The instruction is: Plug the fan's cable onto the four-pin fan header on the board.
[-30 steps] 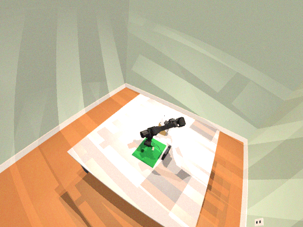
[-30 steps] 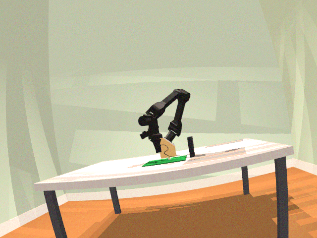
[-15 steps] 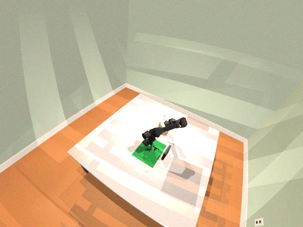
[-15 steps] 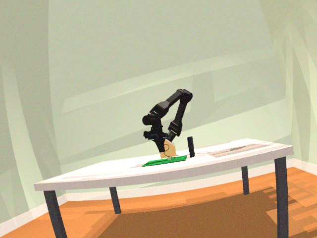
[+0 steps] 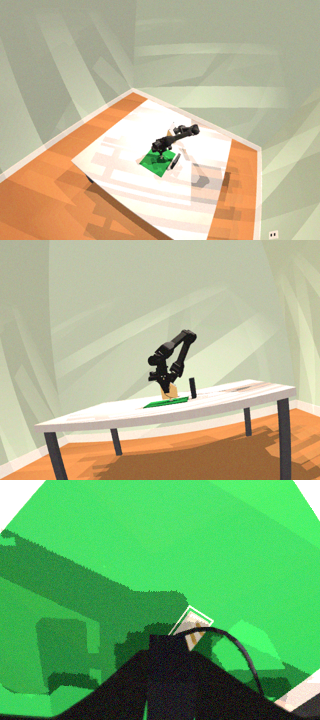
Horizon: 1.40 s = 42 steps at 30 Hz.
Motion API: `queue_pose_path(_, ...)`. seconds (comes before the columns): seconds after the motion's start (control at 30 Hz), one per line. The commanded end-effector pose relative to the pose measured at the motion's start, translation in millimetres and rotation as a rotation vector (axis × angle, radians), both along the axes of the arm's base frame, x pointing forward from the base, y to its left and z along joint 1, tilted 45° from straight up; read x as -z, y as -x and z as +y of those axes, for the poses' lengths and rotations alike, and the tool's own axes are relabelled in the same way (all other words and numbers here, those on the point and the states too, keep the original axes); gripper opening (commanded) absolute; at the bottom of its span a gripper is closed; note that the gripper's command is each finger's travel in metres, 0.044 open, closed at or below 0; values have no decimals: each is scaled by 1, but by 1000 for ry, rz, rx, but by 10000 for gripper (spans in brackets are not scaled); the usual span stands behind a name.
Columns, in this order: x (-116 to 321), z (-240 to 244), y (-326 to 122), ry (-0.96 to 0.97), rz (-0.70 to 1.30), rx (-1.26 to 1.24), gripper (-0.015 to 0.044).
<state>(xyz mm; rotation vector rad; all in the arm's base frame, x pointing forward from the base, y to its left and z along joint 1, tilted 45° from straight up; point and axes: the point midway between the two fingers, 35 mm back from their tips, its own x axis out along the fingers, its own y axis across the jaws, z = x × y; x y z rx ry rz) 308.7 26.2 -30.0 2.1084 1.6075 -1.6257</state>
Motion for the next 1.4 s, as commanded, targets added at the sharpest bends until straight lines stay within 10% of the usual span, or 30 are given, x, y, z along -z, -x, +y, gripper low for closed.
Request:
queue_pose_path(0.0,-4,5,2,5,96,99,0)
queue_pose_path(1.37,-14,15,12,35,380,393,0)
